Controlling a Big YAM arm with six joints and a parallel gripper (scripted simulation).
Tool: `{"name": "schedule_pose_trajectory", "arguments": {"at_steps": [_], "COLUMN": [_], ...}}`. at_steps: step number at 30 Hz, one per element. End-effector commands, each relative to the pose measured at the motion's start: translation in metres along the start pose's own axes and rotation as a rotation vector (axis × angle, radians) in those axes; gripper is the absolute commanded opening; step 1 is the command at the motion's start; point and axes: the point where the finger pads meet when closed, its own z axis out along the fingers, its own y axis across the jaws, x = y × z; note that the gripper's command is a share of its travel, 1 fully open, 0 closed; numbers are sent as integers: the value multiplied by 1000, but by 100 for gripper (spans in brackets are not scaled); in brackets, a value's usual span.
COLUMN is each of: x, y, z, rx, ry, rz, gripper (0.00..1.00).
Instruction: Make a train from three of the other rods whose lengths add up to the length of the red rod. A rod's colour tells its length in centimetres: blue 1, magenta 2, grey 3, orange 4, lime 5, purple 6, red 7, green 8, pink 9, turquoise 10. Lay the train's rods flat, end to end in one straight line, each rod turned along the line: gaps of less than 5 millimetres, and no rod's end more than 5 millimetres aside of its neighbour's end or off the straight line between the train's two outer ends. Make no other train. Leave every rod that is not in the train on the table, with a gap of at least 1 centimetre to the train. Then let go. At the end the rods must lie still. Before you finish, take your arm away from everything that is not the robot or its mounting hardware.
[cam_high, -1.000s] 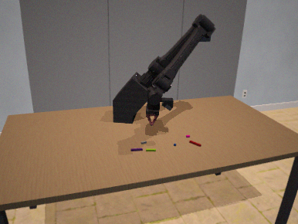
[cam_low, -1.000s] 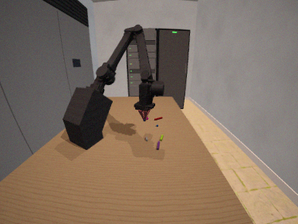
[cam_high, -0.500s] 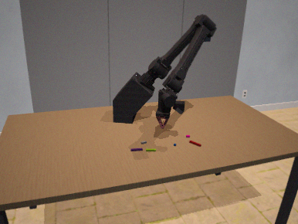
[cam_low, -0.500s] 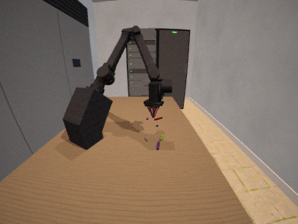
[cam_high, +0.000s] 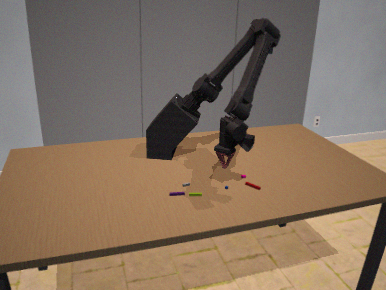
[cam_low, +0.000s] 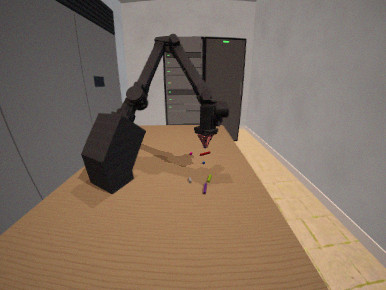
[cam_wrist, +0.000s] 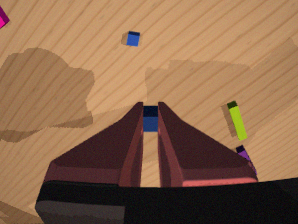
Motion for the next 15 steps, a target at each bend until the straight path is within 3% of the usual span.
{"name": "schedule_pose_trajectory", "arguments": {"at_steps": [1, 2, 3, 4, 8, 12, 15], "x": [10, 13, -22, -30, -40, -43, -24], "y": [1, -1, 0, 3, 6, 7, 7], "z": [1, 2, -7, -7, -8, -8, -3], "rx": [5, 5, 18, 18, 17, 18, 9], "ry": [17, 20, -10, -12, -15, -19, 5], "rz": [128, 136, 130, 162, 204, 216, 251], "gripper": [5, 5, 5, 5, 5, 5, 5]}}
